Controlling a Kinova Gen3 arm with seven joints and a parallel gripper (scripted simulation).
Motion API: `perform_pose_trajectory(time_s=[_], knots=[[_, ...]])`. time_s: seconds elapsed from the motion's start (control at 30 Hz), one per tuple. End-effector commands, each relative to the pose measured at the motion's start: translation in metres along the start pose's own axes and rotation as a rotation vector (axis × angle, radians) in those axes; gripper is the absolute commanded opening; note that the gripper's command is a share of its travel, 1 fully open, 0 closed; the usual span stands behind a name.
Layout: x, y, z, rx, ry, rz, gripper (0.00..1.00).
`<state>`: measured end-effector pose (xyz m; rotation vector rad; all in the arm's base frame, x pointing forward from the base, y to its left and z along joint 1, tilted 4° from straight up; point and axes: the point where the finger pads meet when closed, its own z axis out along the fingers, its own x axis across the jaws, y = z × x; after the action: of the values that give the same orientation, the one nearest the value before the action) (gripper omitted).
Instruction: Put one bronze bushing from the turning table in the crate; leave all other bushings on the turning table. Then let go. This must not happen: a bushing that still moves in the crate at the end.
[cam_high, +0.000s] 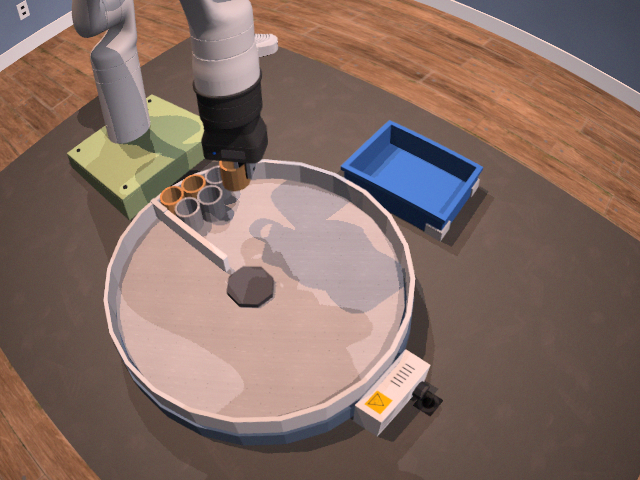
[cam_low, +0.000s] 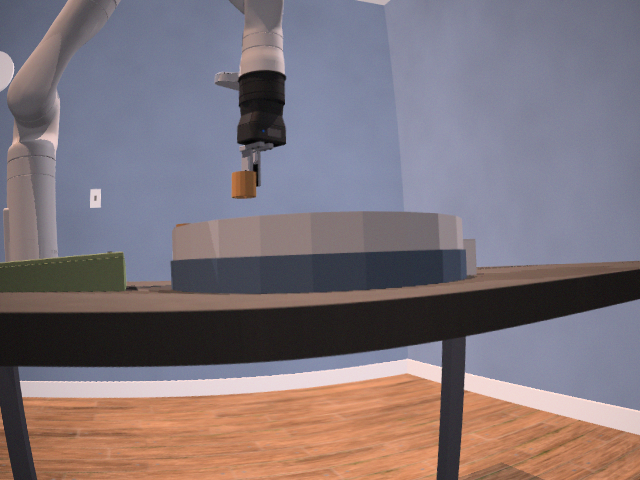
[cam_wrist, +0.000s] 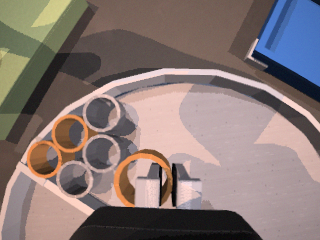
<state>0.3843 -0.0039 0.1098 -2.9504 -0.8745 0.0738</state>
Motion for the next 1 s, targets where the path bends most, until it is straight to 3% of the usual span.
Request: perform_pose_trajectory(time_s=[0.0, 0.23, 0.4, 0.8, 0.97], knots=[[0.004, -0.003, 0.0, -0.003, -0.001, -0.014, 0.0], [0.004, -0.003, 0.0, -0.003, -0.001, -0.014, 0.0], [0.048, -0.043, 0.0, -0.003, 0.0, -0.014, 0.0], [0.048, -0.043, 0.0, -0.003, 0.0, -0.014, 0.0], [0.091, -0.082, 0.0, -0.003, 0.0, -0.014, 0.0]])
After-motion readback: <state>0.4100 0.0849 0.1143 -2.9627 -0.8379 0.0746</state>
